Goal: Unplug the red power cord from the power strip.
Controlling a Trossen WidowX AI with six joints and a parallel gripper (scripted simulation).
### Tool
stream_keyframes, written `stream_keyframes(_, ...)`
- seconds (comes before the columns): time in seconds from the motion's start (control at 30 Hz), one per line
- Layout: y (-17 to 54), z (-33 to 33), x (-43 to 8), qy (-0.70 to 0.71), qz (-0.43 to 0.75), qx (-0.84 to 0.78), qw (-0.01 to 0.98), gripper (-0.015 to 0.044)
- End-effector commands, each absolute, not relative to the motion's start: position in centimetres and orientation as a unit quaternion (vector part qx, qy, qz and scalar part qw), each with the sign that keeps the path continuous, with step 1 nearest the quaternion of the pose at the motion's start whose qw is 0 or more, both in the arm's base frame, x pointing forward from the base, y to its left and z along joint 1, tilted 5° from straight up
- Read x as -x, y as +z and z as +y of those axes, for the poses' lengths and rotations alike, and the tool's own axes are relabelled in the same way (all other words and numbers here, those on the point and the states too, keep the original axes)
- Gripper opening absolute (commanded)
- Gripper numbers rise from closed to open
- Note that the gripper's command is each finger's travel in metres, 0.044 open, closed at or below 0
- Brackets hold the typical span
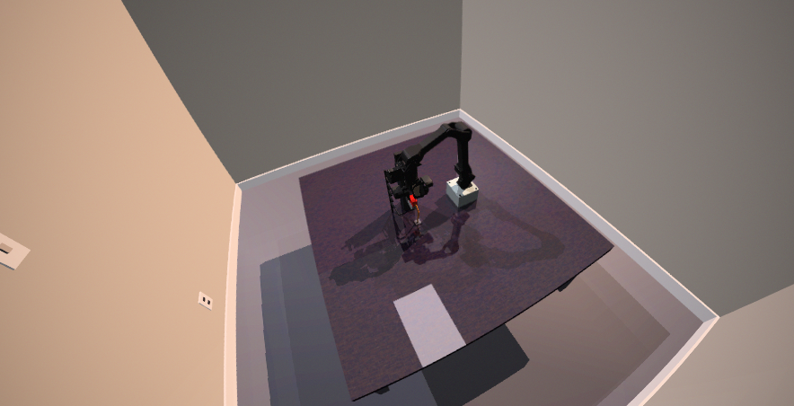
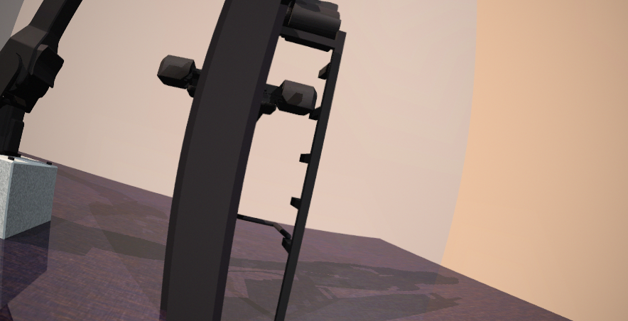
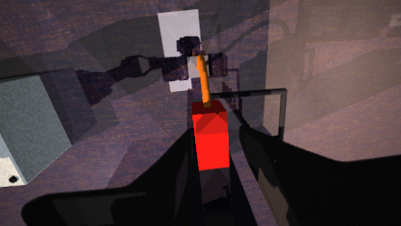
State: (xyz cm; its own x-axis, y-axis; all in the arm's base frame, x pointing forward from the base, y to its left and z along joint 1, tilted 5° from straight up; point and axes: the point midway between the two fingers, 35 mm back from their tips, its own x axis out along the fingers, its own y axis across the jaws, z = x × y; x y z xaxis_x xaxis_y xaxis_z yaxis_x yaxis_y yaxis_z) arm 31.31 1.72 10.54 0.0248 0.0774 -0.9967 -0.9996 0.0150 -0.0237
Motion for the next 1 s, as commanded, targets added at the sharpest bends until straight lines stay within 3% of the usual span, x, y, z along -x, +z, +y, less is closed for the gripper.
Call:
stream_keyframes(0.0, 10.22, 1.62, -31.20, 0.512, 0.477, 0.483, 0.527, 0.0160)
stream_keyframes(0.47, 9.25, 1.70, -31.22, 0.512, 0.477, 0.483, 0.527, 0.0160)
stream_keyframes(0.57, 9.49, 1.66, -31.35, 0.510, 0.477, 0.483, 0.528, 0.0081)
stream_keyframes(0.97, 9.50, 1.82, -31.37, 0.510, 0.477, 0.483, 0.528, 0.0000)
